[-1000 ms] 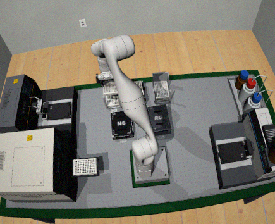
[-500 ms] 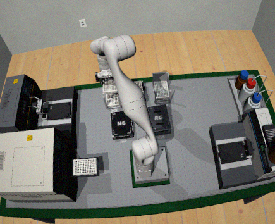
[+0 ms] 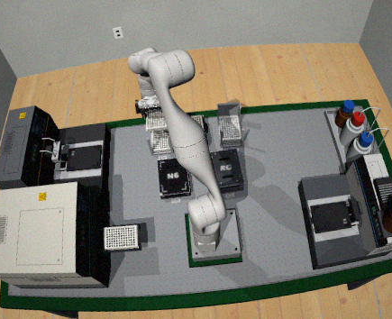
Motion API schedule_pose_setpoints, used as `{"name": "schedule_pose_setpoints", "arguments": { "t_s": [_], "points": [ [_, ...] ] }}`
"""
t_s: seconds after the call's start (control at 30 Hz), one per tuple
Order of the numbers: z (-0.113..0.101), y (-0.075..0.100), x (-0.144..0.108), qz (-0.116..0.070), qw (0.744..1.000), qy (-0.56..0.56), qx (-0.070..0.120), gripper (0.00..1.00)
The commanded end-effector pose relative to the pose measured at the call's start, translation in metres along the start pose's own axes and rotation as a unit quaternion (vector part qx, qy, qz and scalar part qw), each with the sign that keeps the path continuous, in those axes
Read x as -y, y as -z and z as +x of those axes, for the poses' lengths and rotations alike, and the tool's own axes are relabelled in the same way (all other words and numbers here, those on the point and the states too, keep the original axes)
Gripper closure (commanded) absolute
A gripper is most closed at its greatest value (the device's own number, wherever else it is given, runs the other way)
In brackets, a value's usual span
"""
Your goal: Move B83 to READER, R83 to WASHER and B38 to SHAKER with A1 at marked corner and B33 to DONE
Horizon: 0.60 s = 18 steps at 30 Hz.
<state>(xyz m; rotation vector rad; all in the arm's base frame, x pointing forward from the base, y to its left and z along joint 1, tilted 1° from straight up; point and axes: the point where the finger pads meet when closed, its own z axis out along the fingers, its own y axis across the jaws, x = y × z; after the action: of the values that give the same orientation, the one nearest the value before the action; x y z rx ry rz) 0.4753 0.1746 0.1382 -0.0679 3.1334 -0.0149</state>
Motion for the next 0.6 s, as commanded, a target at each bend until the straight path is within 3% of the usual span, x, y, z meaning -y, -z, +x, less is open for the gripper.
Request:
{"name": "schedule_pose_setpoints", "arguments": {
  "t_s": [0.0,0.57],
  "points": [
    [0.000,0.006,0.000,0.000,1.000,0.000,0.001,0.06],
    [0.000,0.026,0.000,0.000,1.000,0.000,0.001,0.06]
  ]
}}
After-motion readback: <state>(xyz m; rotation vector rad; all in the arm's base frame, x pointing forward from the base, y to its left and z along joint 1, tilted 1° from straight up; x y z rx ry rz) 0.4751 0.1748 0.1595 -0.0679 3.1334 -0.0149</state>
